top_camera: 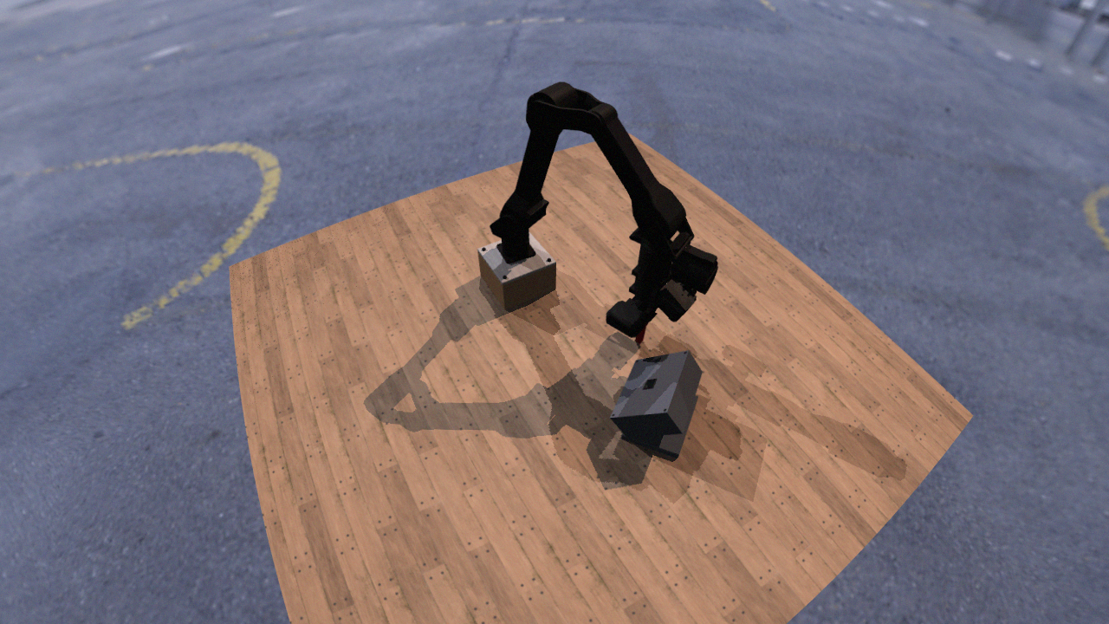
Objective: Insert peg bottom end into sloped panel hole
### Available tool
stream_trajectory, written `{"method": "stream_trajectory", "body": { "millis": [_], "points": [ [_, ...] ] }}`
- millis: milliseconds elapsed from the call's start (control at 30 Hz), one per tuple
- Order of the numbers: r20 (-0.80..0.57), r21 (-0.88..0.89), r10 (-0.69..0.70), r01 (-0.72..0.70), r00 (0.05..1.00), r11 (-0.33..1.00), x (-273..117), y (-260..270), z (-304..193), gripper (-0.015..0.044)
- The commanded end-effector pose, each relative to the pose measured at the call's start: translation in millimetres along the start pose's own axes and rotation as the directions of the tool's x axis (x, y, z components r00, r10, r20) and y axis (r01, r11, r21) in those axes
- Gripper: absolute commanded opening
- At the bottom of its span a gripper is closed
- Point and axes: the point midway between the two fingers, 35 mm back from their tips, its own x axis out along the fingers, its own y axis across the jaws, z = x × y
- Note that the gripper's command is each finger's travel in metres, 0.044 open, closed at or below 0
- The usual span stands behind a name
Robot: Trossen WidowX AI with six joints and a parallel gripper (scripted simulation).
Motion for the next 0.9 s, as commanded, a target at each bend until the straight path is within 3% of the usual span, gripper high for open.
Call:
{"method": "stream_trajectory", "body": {
  "millis": [0,200,633,867],
  "points": [
    [0.001,0.0,0.0,0.0,1.0,1.0,-1,0,0,0.0],
    [0.001,0.0,0.001,-0.001,1.0,1.0,-13,0,2,0.0],
    [0.002,-0.003,0.004,-0.004,1.0,1.0,-77,-1,1,0.0],
    [0.006,0.013,0.01,-0.01,1.0,1.0,-80,-3,1,0.0]
  ]
}}
